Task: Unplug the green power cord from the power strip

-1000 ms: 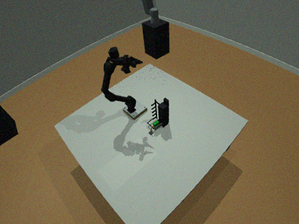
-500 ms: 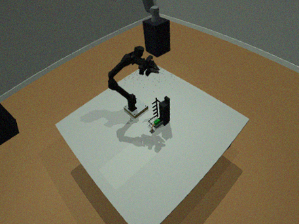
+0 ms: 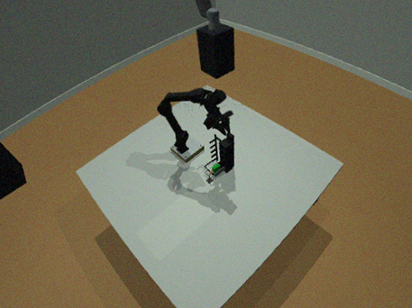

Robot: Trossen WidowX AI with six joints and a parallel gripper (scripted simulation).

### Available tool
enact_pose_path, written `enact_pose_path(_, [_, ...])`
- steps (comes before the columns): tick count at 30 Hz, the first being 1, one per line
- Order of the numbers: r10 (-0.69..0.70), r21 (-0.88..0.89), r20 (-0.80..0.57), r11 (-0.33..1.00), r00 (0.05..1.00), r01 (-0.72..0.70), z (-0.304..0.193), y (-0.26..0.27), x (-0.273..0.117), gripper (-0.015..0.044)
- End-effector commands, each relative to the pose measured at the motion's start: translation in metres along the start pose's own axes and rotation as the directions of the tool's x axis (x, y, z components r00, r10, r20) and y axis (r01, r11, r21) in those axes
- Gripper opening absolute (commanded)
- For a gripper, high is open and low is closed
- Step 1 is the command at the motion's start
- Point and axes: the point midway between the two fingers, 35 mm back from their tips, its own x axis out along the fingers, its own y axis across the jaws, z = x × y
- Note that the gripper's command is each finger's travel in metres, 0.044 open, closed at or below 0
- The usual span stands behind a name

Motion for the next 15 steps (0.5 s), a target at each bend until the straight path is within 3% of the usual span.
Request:
enact_pose_path(1, [-0.096, -0.015, 0.03, 0.995, 0.995, 0.096, 0.014, -0.016, 0.028, 0.016])
enact_pose_path(7, [-0.298, -0.065, 0.057, 0.951, 0.953, 0.302, 0.041, -0.058, 0.087, 0.016])
enact_pose_path(11, [-0.402, -0.041, 0.042, 0.914, 0.915, 0.404, 0.051, -0.082, 0.105, 0.016])
enact_pose_path(15, [-0.579, 0.021, -0.017, 0.815, 0.815, 0.579, 0.068, -0.131, 0.13, 0.016])
